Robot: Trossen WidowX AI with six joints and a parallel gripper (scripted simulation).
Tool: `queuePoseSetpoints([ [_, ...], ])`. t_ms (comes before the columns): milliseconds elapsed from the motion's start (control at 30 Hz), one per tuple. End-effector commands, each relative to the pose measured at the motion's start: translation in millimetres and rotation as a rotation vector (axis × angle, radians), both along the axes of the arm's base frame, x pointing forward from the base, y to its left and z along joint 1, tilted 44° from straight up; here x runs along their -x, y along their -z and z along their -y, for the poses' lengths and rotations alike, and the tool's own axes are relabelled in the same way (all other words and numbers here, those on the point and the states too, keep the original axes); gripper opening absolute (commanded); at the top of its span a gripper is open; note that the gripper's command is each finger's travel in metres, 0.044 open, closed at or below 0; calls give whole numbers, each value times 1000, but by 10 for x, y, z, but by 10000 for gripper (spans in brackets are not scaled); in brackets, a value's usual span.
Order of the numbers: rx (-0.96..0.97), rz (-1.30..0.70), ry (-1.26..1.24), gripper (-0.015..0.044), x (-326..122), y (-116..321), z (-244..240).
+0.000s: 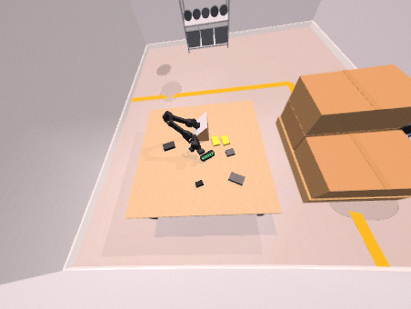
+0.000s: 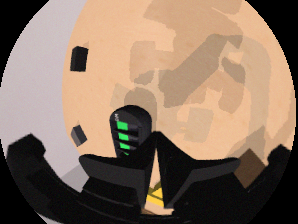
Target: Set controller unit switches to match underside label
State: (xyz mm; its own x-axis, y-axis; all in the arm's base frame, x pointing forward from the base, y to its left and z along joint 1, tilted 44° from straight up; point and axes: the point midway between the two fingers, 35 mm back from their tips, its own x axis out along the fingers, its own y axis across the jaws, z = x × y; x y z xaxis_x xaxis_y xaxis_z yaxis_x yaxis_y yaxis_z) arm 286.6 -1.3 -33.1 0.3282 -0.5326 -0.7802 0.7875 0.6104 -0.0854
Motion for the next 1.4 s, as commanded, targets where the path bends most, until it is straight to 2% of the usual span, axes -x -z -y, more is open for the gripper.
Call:
queuePoseSetpoints([
  [0,-2,-8,-4,0,7,66,47],
  [700,0,-7,0,0,-6,285,280],
  [1367,0,-7,0,0,-61,305,254],
])
